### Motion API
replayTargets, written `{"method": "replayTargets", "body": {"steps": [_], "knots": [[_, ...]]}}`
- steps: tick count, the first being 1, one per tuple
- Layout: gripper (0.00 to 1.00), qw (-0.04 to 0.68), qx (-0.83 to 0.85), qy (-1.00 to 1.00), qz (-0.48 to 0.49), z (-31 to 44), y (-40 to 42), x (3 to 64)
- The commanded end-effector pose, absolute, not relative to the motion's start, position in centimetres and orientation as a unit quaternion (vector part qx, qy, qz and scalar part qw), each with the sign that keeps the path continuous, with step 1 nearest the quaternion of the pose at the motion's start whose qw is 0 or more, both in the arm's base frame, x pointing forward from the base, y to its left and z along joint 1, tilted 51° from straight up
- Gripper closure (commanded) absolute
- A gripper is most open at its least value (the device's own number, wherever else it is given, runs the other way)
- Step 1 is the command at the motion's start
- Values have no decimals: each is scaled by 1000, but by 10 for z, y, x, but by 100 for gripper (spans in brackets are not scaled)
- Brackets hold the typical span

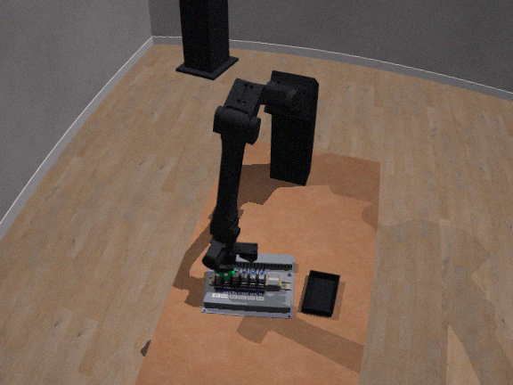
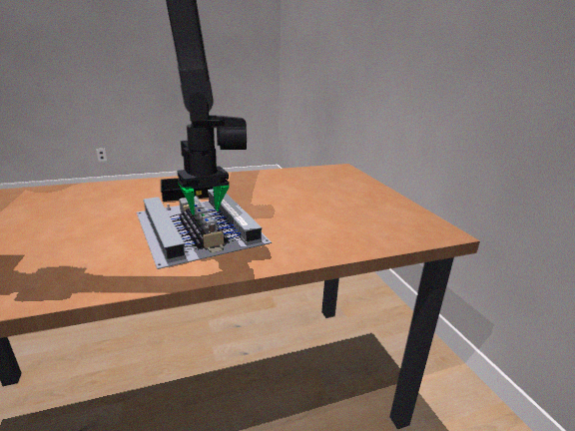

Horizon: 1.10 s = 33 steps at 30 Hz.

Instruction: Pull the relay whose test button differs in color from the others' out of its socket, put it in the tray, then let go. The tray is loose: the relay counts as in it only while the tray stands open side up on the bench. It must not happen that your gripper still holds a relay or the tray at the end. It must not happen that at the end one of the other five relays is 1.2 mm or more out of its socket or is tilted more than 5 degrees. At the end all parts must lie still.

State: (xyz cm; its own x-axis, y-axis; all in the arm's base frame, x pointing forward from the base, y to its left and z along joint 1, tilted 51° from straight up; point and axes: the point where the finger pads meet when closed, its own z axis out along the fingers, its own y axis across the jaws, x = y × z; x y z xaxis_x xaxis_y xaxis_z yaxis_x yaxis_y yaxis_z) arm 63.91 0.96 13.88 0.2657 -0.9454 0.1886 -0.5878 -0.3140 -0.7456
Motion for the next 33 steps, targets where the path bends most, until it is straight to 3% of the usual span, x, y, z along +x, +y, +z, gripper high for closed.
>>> {"method": "replayTargets", "body": {"steps": [1,33], "knots": [[41,289,-736,511,-336,166,4,644],[41,285,-739,513,-330,151,5,648]]}}
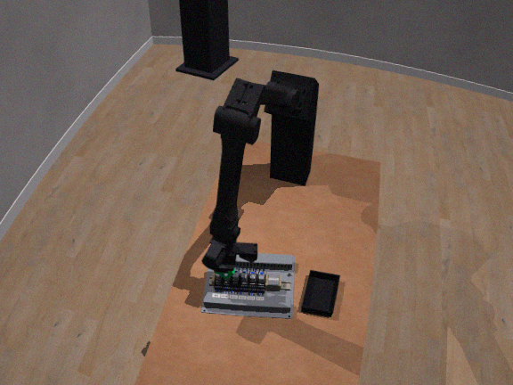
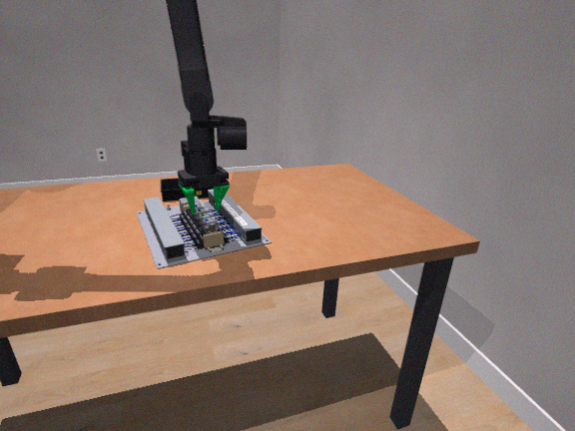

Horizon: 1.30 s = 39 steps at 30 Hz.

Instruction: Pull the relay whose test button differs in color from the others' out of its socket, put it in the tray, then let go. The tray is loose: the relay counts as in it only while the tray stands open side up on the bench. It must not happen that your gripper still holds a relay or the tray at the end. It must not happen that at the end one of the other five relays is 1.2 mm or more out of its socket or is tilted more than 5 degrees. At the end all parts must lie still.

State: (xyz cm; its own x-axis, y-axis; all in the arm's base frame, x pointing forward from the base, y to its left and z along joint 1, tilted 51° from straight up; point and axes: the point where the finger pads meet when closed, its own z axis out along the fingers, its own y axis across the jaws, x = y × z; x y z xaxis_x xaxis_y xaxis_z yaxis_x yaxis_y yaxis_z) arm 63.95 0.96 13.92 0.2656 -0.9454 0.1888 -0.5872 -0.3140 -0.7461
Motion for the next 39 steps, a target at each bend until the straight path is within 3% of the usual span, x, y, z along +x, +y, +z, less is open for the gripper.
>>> {"method": "replayTargets", "body": {"steps": [1,39], "knots": [[41,285,-739,513,-330,149,5,649],[41,293,-737,508,-335,141,16,673]]}}
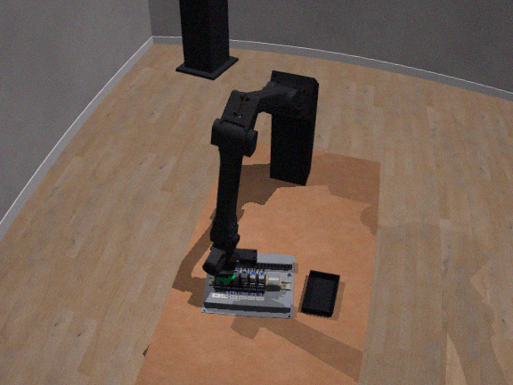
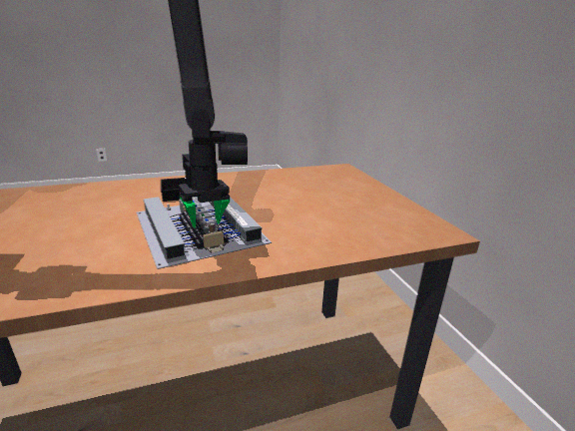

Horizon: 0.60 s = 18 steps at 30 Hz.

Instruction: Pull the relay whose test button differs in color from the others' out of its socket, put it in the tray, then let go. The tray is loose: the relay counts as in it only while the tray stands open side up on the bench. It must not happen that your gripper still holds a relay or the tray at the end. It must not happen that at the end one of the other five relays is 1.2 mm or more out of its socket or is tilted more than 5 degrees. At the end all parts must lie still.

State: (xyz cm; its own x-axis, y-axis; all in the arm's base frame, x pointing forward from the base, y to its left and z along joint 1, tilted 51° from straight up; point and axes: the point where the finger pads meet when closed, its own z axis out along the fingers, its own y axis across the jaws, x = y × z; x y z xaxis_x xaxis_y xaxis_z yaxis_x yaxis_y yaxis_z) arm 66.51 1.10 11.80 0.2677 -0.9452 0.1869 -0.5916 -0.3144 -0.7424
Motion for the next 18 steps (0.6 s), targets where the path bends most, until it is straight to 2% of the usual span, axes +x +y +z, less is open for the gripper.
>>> {"method": "replayTargets", "body": {"steps": [1,18], "knots": [[41,293,-737,508,-336,143,15,673],[41,296,-733,507,-342,152,13,673]]}}
